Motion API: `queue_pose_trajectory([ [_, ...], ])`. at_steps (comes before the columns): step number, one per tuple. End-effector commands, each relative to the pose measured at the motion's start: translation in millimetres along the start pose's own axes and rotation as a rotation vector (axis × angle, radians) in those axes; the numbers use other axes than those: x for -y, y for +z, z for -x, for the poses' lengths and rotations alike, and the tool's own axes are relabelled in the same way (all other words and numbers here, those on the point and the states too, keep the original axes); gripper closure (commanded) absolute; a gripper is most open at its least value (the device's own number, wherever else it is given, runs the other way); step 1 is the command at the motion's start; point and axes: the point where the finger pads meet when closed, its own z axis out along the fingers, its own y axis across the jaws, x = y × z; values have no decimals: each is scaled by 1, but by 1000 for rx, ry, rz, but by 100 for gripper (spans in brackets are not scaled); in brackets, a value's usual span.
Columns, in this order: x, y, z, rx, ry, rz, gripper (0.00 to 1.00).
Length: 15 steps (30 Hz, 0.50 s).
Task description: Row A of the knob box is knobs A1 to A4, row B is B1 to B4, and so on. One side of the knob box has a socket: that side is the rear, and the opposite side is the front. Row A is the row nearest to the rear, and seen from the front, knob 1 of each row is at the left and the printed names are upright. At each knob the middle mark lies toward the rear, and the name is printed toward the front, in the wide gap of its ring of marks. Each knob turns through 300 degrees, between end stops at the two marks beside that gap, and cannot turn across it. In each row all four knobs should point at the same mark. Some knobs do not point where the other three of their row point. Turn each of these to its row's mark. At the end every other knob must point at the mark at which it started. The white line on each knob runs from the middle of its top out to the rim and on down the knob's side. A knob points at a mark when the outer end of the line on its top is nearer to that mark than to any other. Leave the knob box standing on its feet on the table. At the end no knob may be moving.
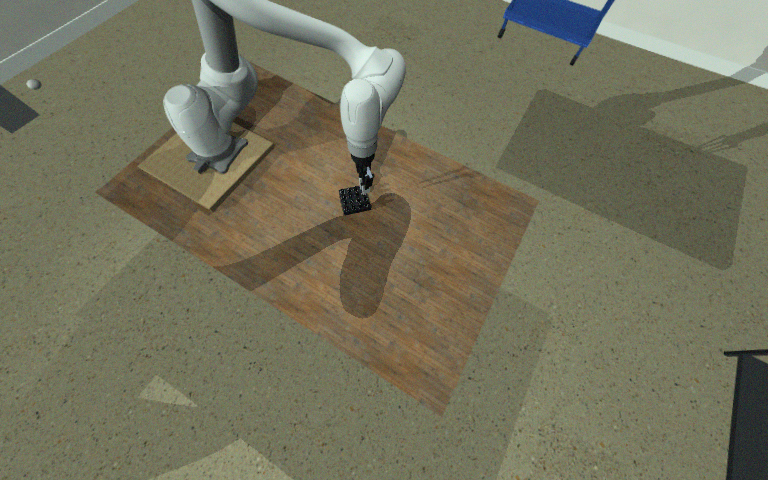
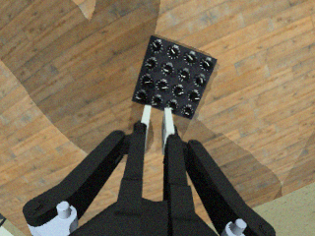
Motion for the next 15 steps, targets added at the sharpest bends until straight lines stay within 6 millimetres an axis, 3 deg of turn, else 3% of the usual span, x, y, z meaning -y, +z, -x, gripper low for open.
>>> queue_pose_trajectory([
  [1,0,0,0,0,0,0,88],
  [15,0,4,0,0,0,0,88],
])
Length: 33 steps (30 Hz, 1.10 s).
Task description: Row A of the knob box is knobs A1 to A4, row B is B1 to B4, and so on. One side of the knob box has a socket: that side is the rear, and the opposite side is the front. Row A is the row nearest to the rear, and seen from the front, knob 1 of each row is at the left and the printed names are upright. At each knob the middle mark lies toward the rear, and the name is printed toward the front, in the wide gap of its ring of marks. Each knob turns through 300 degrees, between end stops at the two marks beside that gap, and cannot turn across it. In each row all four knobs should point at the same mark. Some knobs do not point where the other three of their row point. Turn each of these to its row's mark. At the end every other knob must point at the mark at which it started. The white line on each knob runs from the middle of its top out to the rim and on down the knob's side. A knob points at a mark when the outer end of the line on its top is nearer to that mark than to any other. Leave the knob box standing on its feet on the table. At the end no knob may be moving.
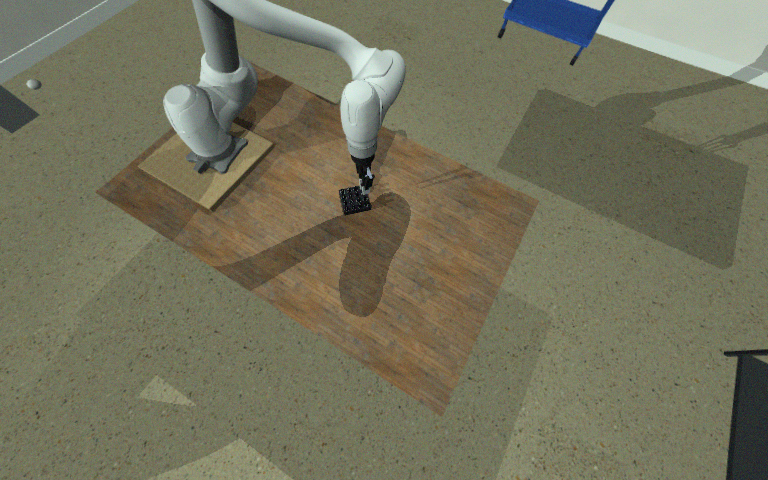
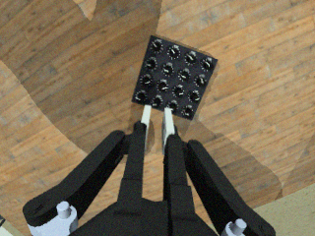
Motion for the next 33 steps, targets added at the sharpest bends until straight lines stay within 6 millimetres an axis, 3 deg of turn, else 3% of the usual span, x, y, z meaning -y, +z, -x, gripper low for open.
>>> queue_pose_trajectory([
  [1,0,2,0,0,0,0,88],
  [33,0,35,0,0,0,0,88],
])
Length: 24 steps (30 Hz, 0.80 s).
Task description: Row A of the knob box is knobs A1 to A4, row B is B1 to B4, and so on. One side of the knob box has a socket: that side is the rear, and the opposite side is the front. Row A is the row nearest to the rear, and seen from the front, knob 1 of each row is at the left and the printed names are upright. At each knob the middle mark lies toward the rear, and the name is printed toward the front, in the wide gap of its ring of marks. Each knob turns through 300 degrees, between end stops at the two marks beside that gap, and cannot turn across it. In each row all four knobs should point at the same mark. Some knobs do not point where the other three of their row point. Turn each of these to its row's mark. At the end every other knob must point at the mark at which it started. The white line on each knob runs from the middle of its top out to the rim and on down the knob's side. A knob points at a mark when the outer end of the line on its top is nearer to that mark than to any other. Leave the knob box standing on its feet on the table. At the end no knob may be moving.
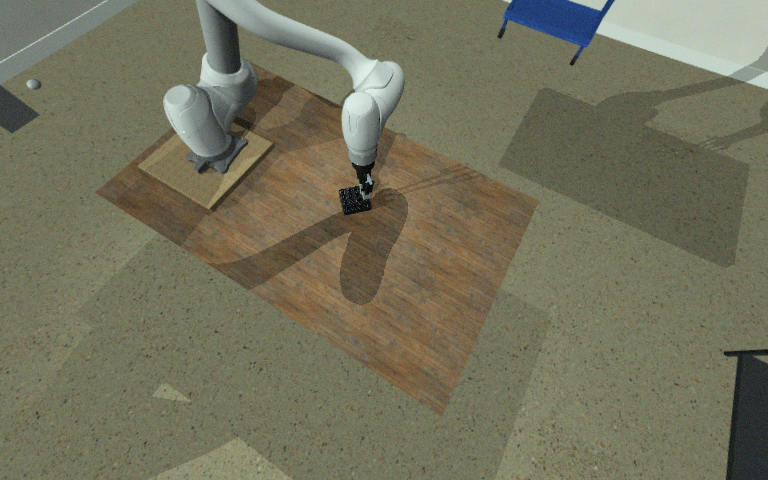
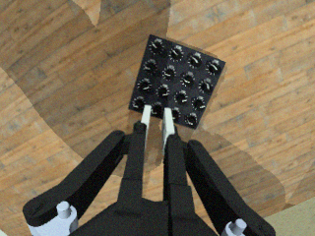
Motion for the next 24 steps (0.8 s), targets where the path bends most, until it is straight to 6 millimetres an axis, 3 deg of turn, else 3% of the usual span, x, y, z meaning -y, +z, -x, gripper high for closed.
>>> queue_pose_trajectory([
  [1,0,2,0,0,0,0,88],
  [24,0,7,0,0,0,0,88],
])
